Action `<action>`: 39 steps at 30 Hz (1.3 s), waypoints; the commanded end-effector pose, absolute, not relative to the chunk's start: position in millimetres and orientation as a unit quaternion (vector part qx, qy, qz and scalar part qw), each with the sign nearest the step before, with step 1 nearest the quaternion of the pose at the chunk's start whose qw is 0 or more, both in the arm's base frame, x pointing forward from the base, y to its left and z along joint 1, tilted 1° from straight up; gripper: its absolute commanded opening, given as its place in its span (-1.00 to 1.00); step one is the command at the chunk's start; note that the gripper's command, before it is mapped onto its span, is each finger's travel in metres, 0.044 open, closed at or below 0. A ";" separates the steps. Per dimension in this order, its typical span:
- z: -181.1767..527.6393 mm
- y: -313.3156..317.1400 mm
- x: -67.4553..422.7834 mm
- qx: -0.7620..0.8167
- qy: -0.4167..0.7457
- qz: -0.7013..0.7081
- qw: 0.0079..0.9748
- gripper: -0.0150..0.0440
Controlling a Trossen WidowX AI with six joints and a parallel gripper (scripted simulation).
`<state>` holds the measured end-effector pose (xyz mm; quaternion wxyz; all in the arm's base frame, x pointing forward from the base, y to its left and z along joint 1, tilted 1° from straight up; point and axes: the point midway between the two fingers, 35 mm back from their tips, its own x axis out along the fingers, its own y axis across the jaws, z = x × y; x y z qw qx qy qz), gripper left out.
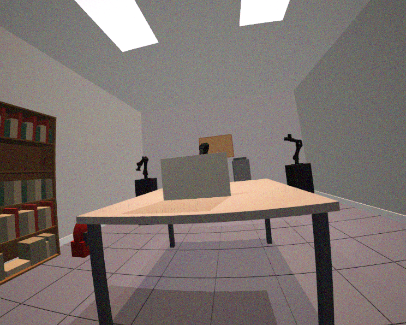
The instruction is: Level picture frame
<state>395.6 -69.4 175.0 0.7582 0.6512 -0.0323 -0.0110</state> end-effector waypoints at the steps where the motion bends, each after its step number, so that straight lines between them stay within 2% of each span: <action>1: 176.5 -70.4 396.2 0.650 -0.035 -0.012 0.759 0.39; 12: 176.7 -70.7 396.3 0.650 -0.035 -0.012 0.759 0.39; 39: 176.7 -70.7 396.3 0.650 -0.035 -0.012 0.759 -0.22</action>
